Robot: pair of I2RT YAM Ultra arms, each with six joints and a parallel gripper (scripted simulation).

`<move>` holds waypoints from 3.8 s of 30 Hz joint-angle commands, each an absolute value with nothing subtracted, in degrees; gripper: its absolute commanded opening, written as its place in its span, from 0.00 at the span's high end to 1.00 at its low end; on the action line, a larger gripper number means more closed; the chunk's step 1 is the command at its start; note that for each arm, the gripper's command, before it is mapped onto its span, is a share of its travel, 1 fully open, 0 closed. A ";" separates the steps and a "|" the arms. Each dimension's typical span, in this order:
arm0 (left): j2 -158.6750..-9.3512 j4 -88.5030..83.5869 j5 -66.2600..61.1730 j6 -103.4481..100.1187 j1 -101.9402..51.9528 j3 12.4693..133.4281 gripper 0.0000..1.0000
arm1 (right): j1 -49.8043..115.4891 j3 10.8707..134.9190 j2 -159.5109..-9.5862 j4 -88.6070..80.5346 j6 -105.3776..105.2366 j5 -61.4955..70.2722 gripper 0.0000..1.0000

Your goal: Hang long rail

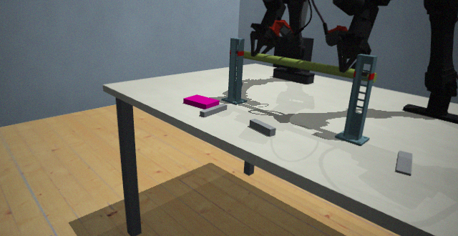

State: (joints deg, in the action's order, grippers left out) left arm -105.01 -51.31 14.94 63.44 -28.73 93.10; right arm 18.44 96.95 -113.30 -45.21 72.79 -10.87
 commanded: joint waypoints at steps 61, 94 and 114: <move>-99.86 -45.32 16.15 62.25 -30.49 87.60 0.29 | 19.92 90.10 -107.47 -38.18 71.44 -11.74 0.29; -97.49 -57.86 11.83 48.17 -29.35 96.19 0.00 | 19.76 96.92 -105.14 -49.46 70.81 -11.21 0.29; -96.32 -60.07 0.17 10.04 -19.62 101.24 0.00 | 20.06 96.33 -105.18 -49.25 71.21 -11.50 0.29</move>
State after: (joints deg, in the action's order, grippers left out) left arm -98.96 -58.89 3.05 18.74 -21.54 98.67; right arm 20.21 95.50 -105.84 -49.43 71.70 -11.60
